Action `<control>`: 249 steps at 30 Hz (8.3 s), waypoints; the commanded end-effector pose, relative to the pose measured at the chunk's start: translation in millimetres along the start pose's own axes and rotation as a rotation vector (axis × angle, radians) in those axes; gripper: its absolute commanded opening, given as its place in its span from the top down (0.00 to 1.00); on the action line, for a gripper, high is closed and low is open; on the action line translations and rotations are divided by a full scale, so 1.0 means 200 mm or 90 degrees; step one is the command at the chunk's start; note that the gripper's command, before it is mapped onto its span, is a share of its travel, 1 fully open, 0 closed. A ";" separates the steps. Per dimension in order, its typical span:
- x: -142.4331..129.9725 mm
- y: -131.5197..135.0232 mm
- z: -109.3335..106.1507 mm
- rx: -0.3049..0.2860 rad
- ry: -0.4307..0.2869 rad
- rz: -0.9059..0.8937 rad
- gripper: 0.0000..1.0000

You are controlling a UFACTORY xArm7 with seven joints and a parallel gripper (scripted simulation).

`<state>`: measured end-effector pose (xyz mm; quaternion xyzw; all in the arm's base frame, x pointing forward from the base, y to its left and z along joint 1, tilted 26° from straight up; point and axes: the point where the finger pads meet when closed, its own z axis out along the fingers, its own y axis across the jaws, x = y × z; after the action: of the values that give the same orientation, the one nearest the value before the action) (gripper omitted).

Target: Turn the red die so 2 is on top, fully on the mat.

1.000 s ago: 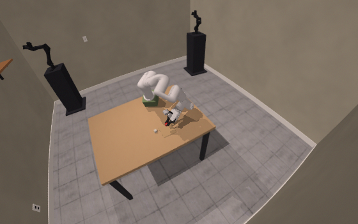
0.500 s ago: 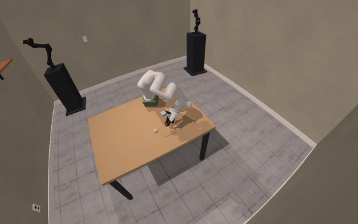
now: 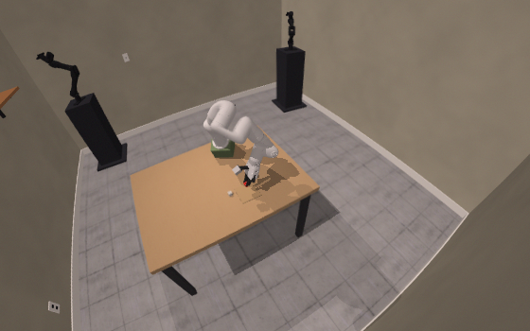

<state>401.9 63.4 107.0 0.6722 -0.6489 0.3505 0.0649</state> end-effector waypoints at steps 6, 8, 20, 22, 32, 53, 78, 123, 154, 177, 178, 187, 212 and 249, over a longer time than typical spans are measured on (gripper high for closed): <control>0.01 0.00 -0.01 0.006 -0.089 -0.002 0.79; 0.01 0.00 -0.01 0.006 -0.089 -0.002 0.79; 0.03 0.02 0.00 -0.011 -0.202 -0.006 0.79; 0.03 0.01 0.00 -0.004 -0.231 -0.005 0.79; 0.04 0.00 0.00 0.005 -0.256 -0.003 0.79; 0.05 0.09 0.02 -0.035 -0.322 -0.015 0.79; 0.06 -0.01 0.01 0.005 -0.422 -0.004 0.79; 0.09 -0.01 0.03 0.005 -0.589 -0.004 0.79; 0.10 -0.01 0.06 0.004 -0.755 -0.005 0.79; 0.07 -0.01 0.13 0.004 -0.755 -0.005 0.79; 0.07 -0.01 0.14 0.004 -0.755 -0.005 0.79; 0.04 -0.01 0.19 0.004 -0.755 -0.005 0.79; -0.02 -0.01 0.34 0.004 -0.755 -0.005 0.79; -0.02 -0.01 0.35 0.004 -0.755 -0.005 0.79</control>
<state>430.6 29.1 51.6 0.7556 -0.5712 -0.0840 -0.3094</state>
